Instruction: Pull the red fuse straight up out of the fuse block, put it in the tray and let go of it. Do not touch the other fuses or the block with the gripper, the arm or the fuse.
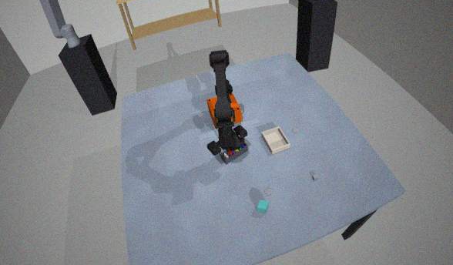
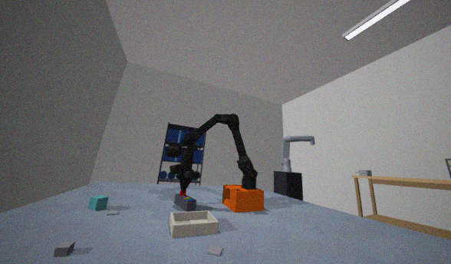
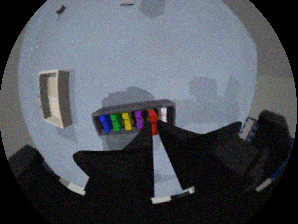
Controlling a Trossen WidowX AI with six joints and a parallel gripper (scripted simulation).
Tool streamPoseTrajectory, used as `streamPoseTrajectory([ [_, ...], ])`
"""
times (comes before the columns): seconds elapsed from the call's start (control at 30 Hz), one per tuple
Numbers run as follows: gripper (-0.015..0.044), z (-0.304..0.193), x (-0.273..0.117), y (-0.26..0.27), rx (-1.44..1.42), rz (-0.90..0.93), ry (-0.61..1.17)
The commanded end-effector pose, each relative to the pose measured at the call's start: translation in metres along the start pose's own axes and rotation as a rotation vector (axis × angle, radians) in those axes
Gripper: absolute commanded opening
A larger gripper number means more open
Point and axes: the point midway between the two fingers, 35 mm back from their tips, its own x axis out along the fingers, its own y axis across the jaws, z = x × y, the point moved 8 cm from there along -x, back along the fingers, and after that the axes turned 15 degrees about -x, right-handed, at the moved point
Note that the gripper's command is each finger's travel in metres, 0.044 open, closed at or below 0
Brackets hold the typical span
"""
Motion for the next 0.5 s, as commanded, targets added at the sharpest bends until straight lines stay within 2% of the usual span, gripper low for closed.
streamPoseTrajectory([
  [0.0,0.0,-0.0001,-0.0033,-0.0001,-0.003,-0.003,-0.001],
  [0.47,0.0,-0.0002,-0.0103,0.0001,-0.003,-0.003,0.0],
])
